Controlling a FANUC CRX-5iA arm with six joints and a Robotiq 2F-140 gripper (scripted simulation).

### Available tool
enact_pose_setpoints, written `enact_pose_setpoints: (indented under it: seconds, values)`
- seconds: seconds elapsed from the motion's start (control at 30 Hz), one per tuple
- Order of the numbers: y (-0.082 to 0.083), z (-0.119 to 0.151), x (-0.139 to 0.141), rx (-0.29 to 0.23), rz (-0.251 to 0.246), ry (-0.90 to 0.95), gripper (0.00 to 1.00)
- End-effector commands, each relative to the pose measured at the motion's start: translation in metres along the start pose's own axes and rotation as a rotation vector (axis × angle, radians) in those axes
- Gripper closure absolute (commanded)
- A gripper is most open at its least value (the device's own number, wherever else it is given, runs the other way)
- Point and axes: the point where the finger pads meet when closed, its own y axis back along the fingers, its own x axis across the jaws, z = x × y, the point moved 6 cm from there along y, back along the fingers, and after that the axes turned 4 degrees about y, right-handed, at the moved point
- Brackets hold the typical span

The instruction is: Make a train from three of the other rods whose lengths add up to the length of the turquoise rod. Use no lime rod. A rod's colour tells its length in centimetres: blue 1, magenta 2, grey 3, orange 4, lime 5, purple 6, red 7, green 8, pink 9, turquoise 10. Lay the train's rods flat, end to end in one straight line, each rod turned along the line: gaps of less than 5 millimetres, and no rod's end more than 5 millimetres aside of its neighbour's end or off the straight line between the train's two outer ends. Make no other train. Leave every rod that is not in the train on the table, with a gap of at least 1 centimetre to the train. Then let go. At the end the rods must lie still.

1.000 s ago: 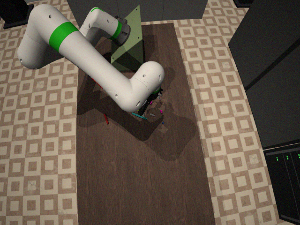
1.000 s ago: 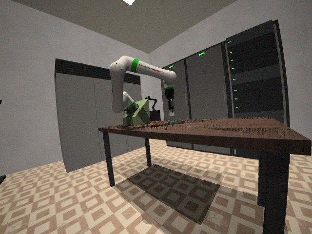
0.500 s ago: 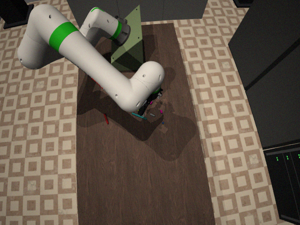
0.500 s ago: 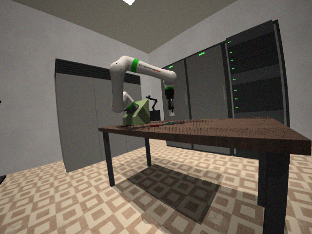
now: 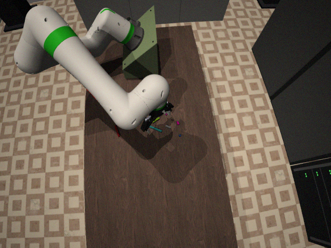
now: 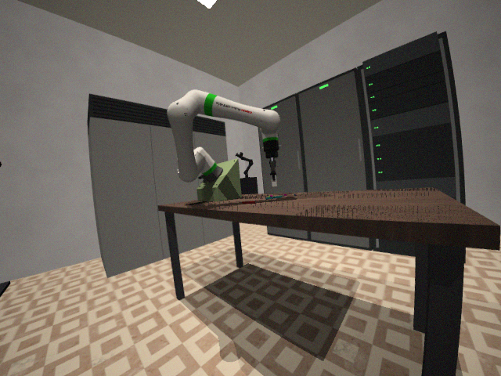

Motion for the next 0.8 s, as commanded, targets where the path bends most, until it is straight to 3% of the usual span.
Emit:
enact_pose_setpoints:
  seconds: [0.0,0.47,0.53,0.57,0.77]
  values:
    - [0.002,-0.010,-0.041,-0.005,0.003,-0.131,0.00]
    - [0.001,-0.057,-0.147,-0.002,-0.001,-0.486,0.00]
    - [0.001,-0.057,-0.147,-0.002,-0.001,-0.486,0.00]
    - [0.000,-0.070,-0.168,0.000,-0.004,-0.559,0.00]
    - [0.000,-0.080,-0.184,0.002,-0.007,-0.614,0.00]
